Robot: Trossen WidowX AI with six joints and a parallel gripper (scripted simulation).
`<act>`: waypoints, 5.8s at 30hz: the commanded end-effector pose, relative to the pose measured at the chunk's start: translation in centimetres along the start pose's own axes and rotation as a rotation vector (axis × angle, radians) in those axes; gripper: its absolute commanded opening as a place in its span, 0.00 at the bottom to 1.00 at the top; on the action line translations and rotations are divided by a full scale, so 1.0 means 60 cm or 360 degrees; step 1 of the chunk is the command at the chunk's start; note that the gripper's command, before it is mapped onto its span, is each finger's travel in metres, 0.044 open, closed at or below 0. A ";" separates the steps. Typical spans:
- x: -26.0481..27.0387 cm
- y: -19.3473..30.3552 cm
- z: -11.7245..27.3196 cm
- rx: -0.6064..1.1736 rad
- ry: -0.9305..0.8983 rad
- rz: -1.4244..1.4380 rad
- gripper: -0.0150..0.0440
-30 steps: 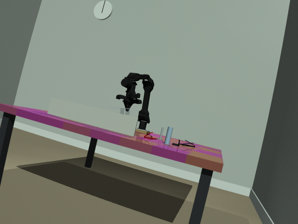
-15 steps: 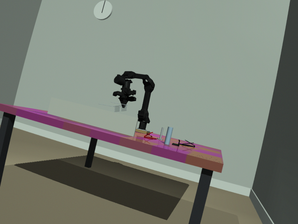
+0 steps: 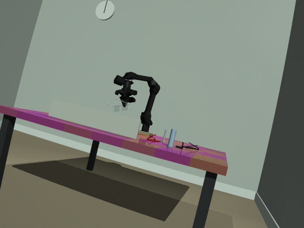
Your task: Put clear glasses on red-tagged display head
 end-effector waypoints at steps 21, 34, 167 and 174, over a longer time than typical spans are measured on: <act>0.112 0.071 0.069 -0.0010 0.0363 0.0509 0.25; 0.171 0.083 0.096 0.0131 0.0559 0.0783 0.25; 0.041 -0.283 -0.173 0.0394 -0.0008 0.0269 0.25; 0.036 -0.282 -0.179 0.0398 -0.0106 0.0256 0.25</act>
Point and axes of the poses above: the point midway between the two fingers, 35 mm back from their tips, its own z axis back along the fingers, its own x axis across the jaws, y = z × x, the point moved 7 cm from there along z, back along the fingers, and after that the axes turned 3 degrees about -z, right-handed, at the moved point
